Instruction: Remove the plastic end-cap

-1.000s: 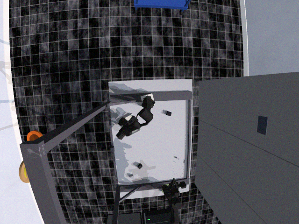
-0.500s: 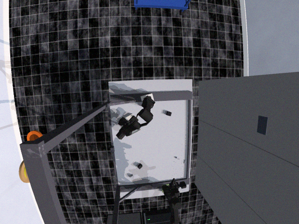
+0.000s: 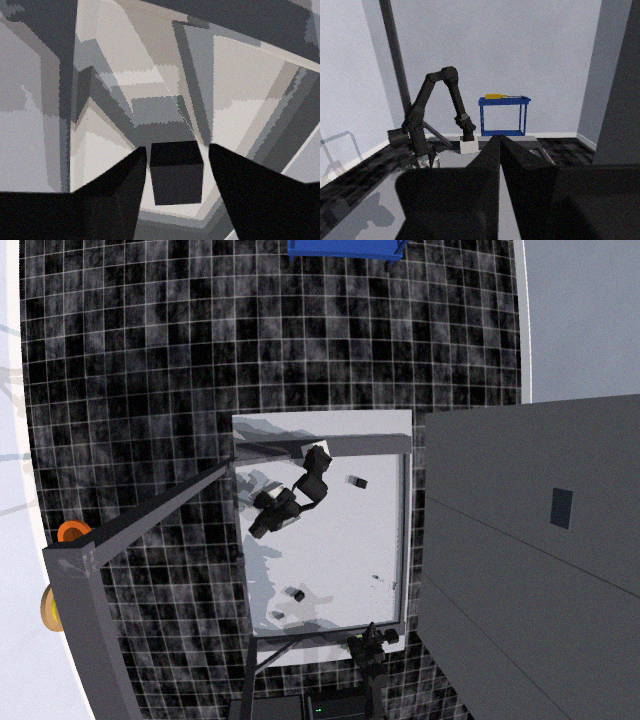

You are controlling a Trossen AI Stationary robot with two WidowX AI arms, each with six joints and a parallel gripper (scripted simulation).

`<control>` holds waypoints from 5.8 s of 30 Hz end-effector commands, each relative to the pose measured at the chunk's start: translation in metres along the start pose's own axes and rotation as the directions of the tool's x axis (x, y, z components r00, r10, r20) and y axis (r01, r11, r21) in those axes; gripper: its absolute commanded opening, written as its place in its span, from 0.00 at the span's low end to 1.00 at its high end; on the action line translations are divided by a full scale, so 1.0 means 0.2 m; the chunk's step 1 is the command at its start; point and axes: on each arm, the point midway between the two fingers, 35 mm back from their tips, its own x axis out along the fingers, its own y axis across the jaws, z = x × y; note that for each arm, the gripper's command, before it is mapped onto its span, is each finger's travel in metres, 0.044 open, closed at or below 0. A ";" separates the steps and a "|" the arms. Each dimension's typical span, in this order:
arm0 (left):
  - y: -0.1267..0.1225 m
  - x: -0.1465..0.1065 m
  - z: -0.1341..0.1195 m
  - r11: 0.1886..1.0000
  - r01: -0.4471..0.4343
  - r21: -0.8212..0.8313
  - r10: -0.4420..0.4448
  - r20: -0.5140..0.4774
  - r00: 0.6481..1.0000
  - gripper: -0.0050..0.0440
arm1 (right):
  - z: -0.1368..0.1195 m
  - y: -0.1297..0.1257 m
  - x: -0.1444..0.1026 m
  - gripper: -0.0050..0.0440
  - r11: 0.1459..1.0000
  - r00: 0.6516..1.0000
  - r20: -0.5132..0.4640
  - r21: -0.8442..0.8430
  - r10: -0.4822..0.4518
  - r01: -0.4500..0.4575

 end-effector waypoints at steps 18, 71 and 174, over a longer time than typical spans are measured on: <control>0.05 -0.25 -0.01 1.000 -0.028 -0.005 0.028 -0.002 1.000 0.51 | 0.03 0.00 0.00 0.10 1.000 1.000 0.014 0.002 0.002 -0.002; 0.15 -0.77 -0.80 0.117 -0.438 -0.891 0.596 -0.290 0.749 0.51 | 0.04 0.01 0.00 0.10 1.000 1.000 0.019 -0.006 0.005 -0.005; -0.51 -1.62 -1.43 -0.854 0.077 -0.515 0.519 -0.854 0.037 0.51 | 0.05 0.01 -0.01 0.10 1.000 1.000 0.025 -0.011 0.007 -0.007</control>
